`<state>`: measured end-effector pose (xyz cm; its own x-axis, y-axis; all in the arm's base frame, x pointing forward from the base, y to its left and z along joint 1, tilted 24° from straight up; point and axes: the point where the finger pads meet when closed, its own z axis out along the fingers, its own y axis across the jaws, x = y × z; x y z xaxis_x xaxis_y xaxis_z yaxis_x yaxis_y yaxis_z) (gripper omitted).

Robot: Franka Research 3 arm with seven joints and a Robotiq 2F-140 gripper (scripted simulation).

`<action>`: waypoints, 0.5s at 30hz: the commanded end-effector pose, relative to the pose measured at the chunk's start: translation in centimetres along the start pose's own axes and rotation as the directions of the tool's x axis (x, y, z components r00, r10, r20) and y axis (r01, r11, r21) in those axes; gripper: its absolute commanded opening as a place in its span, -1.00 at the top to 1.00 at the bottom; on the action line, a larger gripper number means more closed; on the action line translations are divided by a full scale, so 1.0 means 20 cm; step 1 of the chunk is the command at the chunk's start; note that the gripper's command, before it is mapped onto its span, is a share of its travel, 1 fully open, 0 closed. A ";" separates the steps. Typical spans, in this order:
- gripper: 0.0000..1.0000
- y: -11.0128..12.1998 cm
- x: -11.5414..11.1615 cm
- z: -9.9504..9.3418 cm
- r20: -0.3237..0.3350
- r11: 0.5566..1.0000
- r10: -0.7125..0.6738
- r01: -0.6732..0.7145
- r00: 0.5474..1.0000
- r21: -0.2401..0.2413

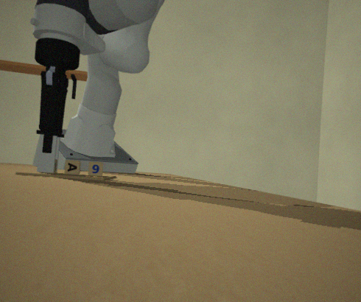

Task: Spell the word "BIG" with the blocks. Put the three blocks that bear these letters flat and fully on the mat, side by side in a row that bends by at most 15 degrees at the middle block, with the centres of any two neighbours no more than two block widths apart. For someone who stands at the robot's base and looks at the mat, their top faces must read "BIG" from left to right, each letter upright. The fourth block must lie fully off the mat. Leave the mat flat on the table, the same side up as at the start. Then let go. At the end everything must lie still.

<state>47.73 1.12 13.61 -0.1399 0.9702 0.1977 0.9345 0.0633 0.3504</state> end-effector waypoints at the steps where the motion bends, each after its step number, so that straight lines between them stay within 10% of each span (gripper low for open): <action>1: 0.74 0.00 0.01 0.00 -0.002 1.000 -0.007 0.007 1.000 -0.002; 15: 0.74 0.00 0.01 -0.06 -0.002 1.000 -0.007 0.007 1.000 -0.002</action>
<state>47.68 0.91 14.18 -0.1406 0.9709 0.1941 0.9326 0.0641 0.3551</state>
